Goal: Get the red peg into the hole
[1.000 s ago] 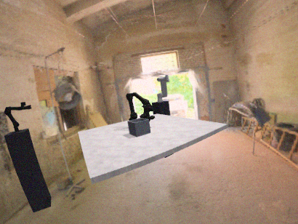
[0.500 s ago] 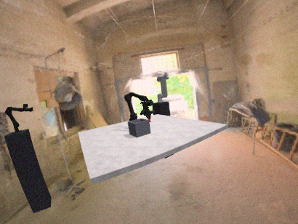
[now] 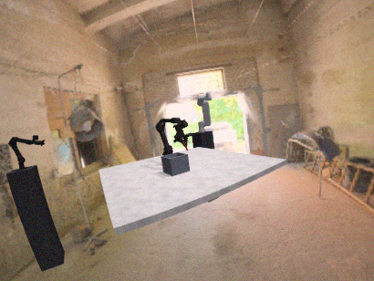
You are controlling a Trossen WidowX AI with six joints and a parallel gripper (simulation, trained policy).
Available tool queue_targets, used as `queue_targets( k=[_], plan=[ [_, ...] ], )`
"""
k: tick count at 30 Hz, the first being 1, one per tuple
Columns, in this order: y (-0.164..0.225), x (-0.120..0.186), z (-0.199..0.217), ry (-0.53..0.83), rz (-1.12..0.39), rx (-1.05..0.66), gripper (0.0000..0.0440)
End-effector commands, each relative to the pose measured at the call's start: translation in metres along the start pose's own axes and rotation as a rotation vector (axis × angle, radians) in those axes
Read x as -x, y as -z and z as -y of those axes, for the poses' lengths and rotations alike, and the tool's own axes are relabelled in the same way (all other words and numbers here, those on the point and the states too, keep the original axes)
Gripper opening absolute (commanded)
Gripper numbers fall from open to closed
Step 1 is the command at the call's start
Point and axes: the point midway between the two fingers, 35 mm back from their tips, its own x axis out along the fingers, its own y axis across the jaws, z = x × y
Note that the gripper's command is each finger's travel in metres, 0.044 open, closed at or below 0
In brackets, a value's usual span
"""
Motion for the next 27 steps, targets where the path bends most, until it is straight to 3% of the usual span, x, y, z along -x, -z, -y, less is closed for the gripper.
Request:
queue_targets(
  k=[1, 27],
  plan=[
    [-0.013, 0.017, -0.005, -0.034, 0.048, 0.003, 0.0],
    [-0.097, 0.035, -0.004, 0.032, 0.202, -0.091, 0.0]
  ],
)
